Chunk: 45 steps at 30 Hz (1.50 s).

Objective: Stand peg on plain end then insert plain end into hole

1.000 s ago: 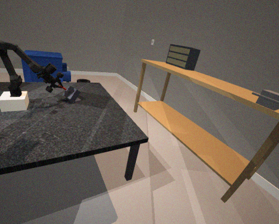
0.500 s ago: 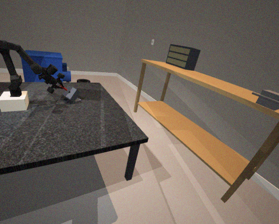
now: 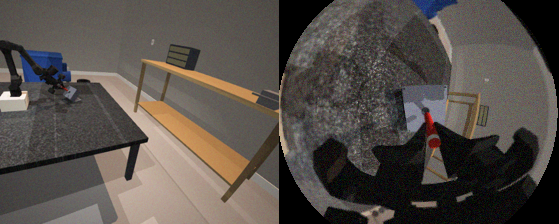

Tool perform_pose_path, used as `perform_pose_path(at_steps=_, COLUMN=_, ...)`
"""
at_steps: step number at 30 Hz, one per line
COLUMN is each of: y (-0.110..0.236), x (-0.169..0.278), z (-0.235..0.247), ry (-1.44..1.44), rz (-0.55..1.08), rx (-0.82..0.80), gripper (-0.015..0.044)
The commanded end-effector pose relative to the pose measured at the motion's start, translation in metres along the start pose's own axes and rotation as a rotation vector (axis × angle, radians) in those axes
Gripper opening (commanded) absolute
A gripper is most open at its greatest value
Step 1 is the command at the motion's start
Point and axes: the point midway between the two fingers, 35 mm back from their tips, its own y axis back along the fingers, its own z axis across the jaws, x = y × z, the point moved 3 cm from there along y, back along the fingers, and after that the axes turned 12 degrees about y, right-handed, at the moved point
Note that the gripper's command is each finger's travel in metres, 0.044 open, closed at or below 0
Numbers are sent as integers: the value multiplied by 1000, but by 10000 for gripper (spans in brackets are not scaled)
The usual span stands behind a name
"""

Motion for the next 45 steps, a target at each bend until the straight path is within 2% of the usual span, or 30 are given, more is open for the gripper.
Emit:
perform_pose_path(at_steps=1, y=-6, x=0, z=0, ry=-4, rz=2, rx=-3, gripper=0)
perform_pose_path(at_steps=12, y=-21, x=0, z=1, ry=-3, rz=2, rx=-2, gripper=0)
perform_pose_path(at_steps=45, y=-25, x=1, z=1, ry=2, rz=-1, rx=-1, gripper=0)
